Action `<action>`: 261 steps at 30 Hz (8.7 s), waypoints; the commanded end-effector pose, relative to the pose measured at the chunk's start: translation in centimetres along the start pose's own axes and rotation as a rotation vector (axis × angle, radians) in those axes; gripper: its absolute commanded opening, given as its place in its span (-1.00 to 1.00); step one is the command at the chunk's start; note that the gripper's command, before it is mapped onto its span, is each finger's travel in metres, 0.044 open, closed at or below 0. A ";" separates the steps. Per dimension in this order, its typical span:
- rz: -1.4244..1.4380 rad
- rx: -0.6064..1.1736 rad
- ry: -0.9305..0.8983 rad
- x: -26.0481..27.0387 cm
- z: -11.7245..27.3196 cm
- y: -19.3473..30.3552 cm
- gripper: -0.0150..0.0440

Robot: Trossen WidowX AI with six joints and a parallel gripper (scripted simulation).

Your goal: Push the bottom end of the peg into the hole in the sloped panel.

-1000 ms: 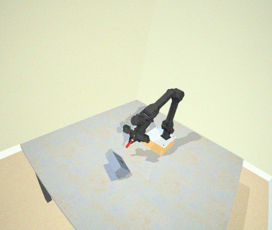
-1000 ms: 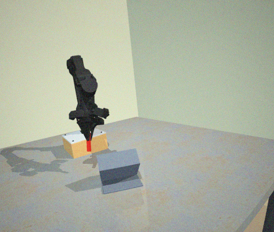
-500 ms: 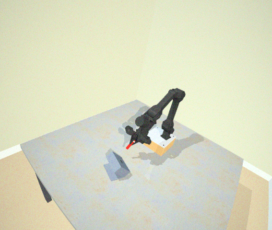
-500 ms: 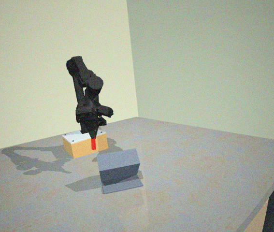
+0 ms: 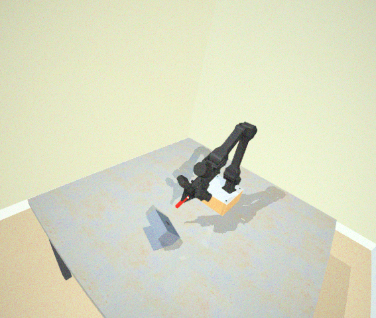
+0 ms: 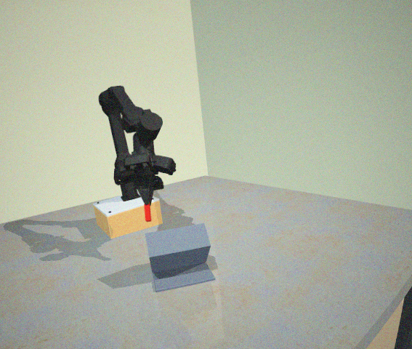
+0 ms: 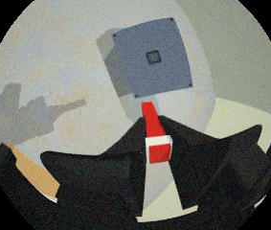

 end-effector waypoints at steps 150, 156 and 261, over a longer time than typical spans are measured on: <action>0.210 -0.135 0.212 0.3 -6.5 -5.3 -0.49; 0.210 -0.135 0.212 0.3 -6.9 -5.3 -0.49; 0.209 -0.136 0.210 0.5 -3.1 -5.3 1.00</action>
Point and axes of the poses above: the point midway between the two fingers, 35 mm back from their tips, its own z axis back along the fingers, its own x axis across the jaws, y = z × x, the point moved 2 cm from there along z, back along the fingers, and after that the axes turned 7 degrees about -z, right-handed, at the moved point
